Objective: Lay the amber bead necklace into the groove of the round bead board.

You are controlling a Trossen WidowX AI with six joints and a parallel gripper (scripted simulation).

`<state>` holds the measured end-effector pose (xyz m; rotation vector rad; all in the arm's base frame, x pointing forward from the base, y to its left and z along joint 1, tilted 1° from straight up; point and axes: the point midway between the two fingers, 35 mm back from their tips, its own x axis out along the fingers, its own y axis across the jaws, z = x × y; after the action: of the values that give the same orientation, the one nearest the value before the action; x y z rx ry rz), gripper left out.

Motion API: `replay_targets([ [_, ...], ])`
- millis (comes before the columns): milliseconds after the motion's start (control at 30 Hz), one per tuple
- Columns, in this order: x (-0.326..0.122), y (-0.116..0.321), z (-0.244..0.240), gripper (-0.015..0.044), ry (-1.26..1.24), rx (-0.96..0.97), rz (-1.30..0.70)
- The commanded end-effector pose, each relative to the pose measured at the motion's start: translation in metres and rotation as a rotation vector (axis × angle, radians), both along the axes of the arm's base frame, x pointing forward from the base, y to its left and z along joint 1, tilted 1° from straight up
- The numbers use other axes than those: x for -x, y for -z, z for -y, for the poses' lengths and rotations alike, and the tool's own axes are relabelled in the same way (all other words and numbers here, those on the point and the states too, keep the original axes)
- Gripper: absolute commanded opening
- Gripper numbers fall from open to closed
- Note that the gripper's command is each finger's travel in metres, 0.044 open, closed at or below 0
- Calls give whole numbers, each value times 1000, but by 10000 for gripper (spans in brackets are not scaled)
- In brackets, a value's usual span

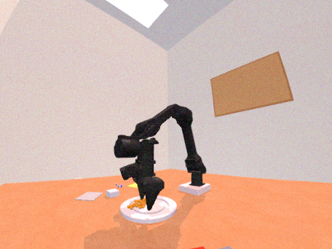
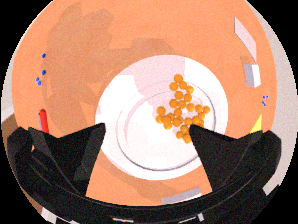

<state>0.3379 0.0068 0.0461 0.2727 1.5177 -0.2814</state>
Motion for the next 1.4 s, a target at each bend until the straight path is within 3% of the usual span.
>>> replay_targets([
  [0,0,0,0,440,5,-2,-1],
  [1033,0,0,0,440,5,-2,-1],
  [1133,0,-4,11,361,148,-6,1],
  [1367,7,-20,64,177,850,-24,10],
])
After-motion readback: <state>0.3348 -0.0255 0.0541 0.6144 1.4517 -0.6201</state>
